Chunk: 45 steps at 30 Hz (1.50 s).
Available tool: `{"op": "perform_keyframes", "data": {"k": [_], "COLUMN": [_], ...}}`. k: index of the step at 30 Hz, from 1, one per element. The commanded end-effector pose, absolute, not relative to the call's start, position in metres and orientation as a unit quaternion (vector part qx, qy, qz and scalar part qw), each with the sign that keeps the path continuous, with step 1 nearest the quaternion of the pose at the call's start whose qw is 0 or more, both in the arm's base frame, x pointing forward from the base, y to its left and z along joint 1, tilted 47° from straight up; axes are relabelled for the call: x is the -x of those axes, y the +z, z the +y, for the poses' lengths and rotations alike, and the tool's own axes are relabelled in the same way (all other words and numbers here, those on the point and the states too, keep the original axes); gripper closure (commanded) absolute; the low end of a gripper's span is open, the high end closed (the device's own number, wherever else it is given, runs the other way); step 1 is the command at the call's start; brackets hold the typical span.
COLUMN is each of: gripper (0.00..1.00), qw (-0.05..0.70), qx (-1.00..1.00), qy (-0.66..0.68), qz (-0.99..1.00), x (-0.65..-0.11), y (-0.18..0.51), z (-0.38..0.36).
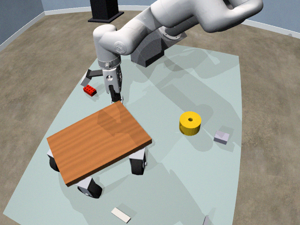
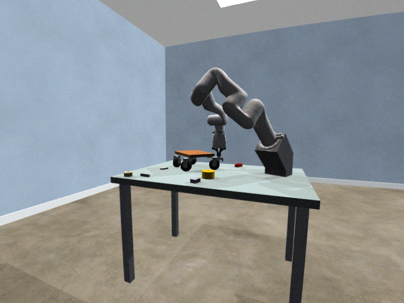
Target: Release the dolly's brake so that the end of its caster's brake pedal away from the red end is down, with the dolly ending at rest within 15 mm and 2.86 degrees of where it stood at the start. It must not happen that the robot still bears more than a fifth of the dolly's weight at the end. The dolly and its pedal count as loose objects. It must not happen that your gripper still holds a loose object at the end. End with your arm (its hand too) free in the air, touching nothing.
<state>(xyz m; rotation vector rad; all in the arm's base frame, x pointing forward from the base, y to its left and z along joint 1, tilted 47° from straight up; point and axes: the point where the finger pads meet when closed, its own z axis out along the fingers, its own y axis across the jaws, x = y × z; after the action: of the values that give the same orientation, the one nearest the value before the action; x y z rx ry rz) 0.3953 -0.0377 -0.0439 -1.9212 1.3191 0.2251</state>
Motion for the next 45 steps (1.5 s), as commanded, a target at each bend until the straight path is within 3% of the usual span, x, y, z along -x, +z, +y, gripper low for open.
{"op": "perform_keyframes", "data": {"k": [1,45], "gripper": [1.0,1.0], "qw": [0.389,0.389], "qx": [0.756,0.756], "qy": [0.087,0.087], "qz": [0.519,0.519], "x": [-0.3963,-0.399], "y": [-0.0443,-0.0511], "z": [-0.0378,-0.0311]}}
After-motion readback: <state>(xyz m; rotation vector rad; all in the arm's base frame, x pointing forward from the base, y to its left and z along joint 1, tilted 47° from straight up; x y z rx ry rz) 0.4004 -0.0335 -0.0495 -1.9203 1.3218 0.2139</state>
